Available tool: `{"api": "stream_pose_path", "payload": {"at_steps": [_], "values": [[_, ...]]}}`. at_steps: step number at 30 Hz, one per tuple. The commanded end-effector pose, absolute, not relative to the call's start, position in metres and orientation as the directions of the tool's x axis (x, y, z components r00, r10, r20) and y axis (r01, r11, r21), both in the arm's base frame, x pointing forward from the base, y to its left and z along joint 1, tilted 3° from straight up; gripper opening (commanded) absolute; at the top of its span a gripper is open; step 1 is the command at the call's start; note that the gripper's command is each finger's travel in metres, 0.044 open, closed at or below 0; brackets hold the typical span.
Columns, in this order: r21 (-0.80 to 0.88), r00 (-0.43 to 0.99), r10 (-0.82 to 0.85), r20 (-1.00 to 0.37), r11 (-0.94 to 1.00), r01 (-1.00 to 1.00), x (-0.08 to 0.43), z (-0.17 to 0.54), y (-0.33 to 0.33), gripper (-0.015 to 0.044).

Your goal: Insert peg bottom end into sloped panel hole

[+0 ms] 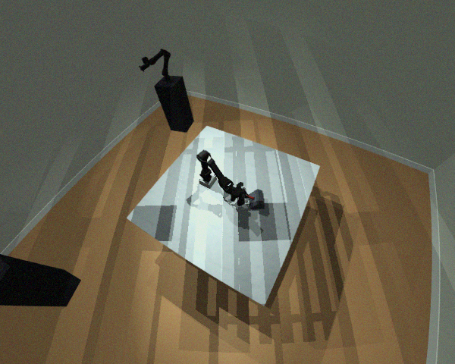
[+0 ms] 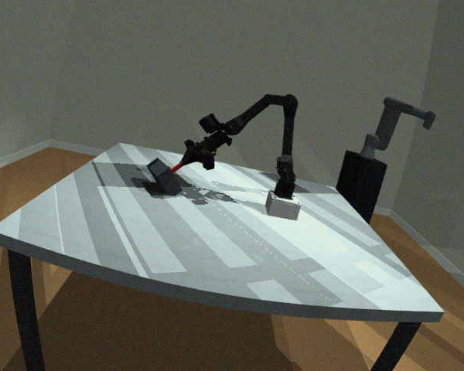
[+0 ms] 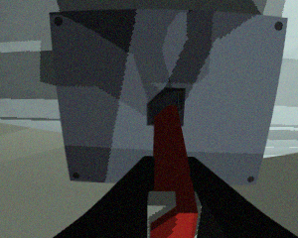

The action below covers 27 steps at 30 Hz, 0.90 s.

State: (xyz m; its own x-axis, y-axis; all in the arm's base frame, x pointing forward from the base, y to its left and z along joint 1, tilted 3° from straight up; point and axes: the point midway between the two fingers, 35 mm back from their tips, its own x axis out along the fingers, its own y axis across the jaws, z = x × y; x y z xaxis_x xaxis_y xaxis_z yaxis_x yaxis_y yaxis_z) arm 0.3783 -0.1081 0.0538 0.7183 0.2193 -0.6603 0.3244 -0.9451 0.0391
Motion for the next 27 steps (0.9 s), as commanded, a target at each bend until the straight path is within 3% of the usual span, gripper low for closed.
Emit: {"api": "stream_pose_path", "payload": {"at_steps": [1, 27], "values": [[0.037, 0.716, 0.222, -0.662, -0.944, 0.327, 0.3781, 0.0508, -0.1077, 0.0], [0.037, 0.717, 0.222, -0.661, -0.944, 0.327, 0.3836, 0.0455, -0.107, 0.0]]}}
